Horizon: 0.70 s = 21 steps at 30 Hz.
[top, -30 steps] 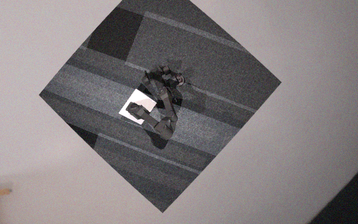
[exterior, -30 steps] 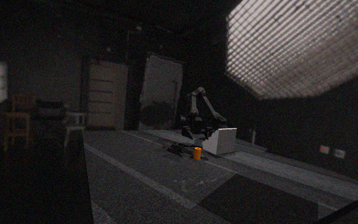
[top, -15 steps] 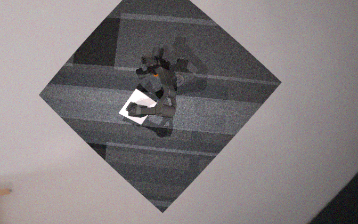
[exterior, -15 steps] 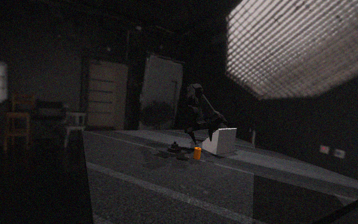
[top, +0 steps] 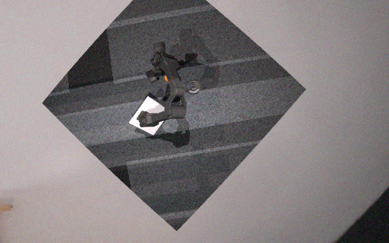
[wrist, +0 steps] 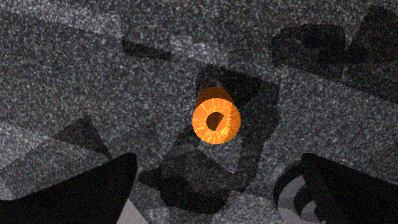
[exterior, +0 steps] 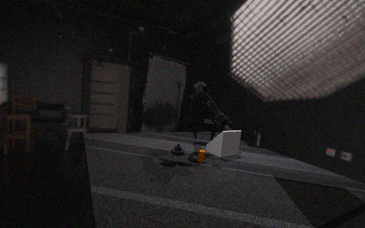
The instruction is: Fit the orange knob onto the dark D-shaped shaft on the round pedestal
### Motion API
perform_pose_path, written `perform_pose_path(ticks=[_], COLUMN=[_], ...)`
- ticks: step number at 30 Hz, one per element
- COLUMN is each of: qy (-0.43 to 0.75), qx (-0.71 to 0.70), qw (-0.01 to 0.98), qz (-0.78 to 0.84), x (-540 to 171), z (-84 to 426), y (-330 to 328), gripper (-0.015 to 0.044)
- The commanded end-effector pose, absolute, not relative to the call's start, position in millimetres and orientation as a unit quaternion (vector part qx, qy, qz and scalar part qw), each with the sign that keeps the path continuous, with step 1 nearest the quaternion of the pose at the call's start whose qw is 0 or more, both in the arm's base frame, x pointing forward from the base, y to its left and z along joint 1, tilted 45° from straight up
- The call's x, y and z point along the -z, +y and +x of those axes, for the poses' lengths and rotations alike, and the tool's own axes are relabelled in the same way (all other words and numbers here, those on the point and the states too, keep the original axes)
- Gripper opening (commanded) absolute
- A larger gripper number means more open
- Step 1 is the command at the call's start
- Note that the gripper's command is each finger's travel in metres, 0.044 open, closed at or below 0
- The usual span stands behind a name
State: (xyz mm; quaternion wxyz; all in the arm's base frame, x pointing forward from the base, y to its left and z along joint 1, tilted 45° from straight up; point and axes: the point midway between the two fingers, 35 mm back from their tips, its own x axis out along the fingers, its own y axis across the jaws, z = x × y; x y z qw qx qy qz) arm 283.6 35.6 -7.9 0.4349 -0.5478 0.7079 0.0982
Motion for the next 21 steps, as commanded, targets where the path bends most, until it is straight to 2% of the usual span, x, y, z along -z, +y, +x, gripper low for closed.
perform_pose_path(ticks=[1,7,12,21], qy=[0.712,0.695,0.636,0.625], qx=[-0.049,0.163,0.324,0.345], qw=[0.469,0.602,0.67,0.676], qz=[-0.52,-0.359,-0.205,-0.183], x=[7.1,7.4,7.6,7.6], z=[284.4,284.4,284.4,284.4], y=[35.4,35.1,34.9,34.9], gripper=[0.044,0.044,0.044,0.044])
